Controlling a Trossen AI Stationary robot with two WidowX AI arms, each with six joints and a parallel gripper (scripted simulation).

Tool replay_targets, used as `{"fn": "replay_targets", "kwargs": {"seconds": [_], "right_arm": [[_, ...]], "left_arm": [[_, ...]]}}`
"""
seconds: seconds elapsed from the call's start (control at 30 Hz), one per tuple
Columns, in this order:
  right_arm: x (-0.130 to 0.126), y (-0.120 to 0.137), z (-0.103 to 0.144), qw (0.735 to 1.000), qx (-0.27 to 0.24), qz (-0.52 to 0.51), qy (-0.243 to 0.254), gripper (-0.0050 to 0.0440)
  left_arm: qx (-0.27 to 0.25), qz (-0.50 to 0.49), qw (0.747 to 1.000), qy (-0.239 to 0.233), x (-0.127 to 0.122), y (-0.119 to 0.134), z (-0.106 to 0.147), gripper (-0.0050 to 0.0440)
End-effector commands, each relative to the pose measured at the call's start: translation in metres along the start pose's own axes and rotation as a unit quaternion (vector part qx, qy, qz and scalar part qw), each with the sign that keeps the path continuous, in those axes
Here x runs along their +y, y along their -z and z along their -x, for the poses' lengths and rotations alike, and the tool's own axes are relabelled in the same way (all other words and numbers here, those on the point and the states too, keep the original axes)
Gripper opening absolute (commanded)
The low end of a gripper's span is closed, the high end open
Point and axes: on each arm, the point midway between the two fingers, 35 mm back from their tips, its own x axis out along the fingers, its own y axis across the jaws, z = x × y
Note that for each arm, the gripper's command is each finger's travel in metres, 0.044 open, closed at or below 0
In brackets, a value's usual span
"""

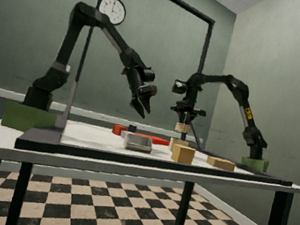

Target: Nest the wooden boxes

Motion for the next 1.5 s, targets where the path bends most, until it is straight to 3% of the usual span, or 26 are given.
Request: {"fn": "replay_targets", "kwargs": {"seconds": [0.0, 0.37, 0.47, 0.83, 1.1, 1.47], "right_arm": [[0.024, -0.016, 0.002, 0.997, -0.077, -0.002, 0.018, 0.04], [0.083, -0.036, 0.031, 0.968, -0.244, -0.043, 0.035, 0.04], [0.089, -0.037, 0.035, 0.964, -0.26, -0.049, 0.034, 0.04], [0.134, -0.024, 0.082, 0.913, -0.384, -0.134, 0.024, 0.04], [0.145, -0.015, 0.099, 0.892, -0.417, -0.175, 0.013, 0.04], [0.144, -0.02, 0.106, 0.888, -0.421, -0.186, 0.007, 0.04]], "left_arm": [[-0.008, -0.003, 1.0, 0.008, -0.003, -0.003, 0.008, 0.0209], [-0.008, -0.003, 1.0, 0.008, -0.003, -0.003, 0.008, 0.0209], [-0.008, -0.003, 1.0, 0.008, -0.003, -0.003, 0.008, 0.0209], [-0.008, -0.003, 1.0, 0.008, -0.003, -0.003, 0.008, 0.0209], [-0.008, -0.003, 1.0, 0.008, -0.003, -0.003, 0.008, 0.0209], [-0.007, 0.011, 1.0, 0.009, -0.003, -0.003, 0.008, 0.0209]]}}
